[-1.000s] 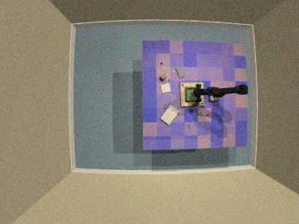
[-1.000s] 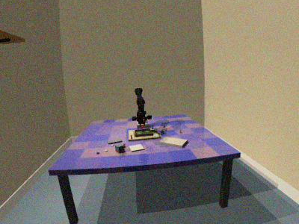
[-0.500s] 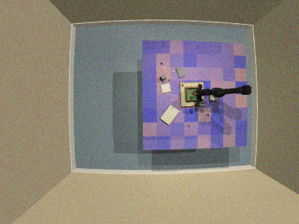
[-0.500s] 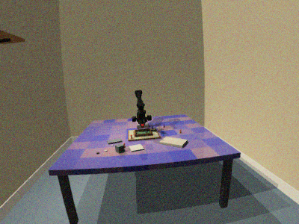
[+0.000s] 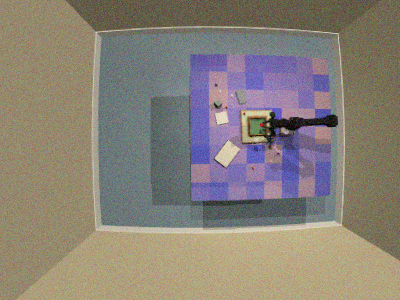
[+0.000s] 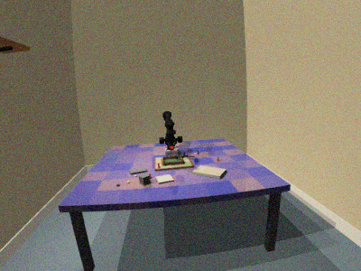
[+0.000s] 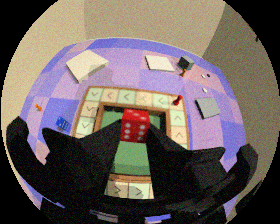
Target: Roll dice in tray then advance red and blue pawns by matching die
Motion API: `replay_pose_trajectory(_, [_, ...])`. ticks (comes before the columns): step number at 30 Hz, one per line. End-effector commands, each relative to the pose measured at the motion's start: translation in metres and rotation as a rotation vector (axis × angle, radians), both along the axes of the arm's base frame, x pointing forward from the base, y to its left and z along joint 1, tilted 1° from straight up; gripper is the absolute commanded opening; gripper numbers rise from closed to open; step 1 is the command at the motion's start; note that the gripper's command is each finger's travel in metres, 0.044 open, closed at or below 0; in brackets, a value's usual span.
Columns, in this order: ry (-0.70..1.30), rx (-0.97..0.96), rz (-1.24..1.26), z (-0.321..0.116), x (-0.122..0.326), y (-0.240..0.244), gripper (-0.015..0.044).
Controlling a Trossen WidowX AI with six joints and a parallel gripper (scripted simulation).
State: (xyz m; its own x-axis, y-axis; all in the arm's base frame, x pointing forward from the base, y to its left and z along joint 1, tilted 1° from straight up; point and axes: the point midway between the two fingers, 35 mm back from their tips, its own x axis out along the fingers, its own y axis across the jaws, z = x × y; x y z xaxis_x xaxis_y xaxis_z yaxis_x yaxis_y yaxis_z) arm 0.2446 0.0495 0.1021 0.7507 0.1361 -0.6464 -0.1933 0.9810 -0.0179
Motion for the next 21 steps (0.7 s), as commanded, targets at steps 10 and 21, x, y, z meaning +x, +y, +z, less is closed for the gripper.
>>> replay_pose_trajectory(10, [-0.001,0.0,0.0,0.0,0.0,0.0,0.0157])
replay_pose_trajectory(21, [-0.002,0.001,-0.004,0.04,-0.001,0.001,0.044])
